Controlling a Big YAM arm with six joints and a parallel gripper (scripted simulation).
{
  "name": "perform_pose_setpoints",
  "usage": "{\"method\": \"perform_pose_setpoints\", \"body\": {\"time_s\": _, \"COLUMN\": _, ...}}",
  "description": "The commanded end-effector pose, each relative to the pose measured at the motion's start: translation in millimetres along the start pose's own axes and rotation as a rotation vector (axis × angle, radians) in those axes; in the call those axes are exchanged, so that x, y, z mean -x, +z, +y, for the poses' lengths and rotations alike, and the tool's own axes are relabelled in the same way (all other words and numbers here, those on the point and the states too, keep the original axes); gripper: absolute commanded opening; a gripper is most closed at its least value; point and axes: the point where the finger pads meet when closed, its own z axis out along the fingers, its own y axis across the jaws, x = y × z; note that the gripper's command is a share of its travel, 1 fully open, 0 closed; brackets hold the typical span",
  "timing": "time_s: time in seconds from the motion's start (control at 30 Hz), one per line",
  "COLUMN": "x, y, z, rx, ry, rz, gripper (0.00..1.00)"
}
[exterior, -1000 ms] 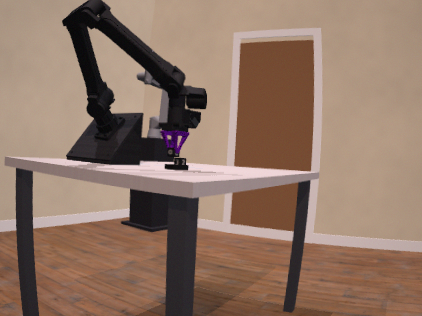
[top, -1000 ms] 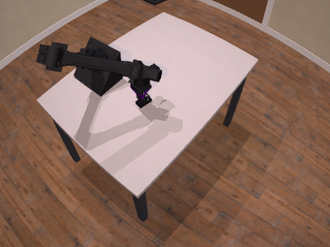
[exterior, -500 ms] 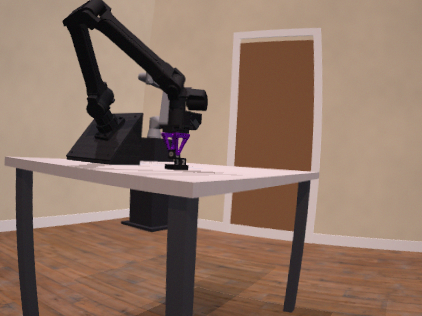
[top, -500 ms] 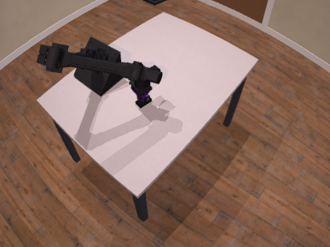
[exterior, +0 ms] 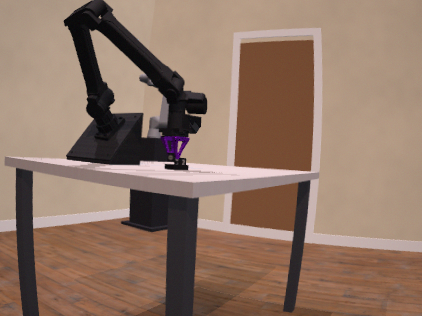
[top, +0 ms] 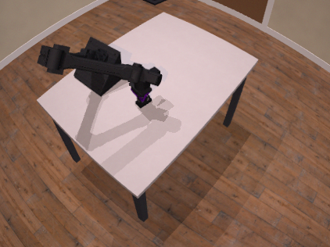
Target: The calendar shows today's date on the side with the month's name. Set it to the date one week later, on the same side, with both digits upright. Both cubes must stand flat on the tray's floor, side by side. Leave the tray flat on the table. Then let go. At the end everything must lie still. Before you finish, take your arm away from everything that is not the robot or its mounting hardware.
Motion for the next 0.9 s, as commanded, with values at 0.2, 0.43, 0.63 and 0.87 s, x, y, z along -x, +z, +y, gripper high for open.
{"method": "perform_pose_setpoints", "body": {"time_s": 0.2, "x": 0.5, "y": 8.4, "z": 2.6, "rx": 0.005, "ry": -0.015, "rz": 0.002, "gripper": 0.25}}
{"method": "perform_pose_setpoints", "body": {"time_s": 0.43, "x": 2.4, "y": 6.8, "z": 2.4, "rx": -0.001, "ry": -0.021, "rz": 0.001, "gripper": 0.25}}
{"method": "perform_pose_setpoints", "body": {"time_s": 0.63, "x": 2.4, "y": 6.8, "z": 2.4, "rx": -0.001, "ry": -0.021, "rz": 0.001, "gripper": 0.25}}
{"method": "perform_pose_setpoints", "body": {"time_s": 0.87, "x": 2.4, "y": 6.8, "z": 2.4, "rx": -0.001, "ry": -0.021, "rz": 0.001, "gripper": 0.25}}
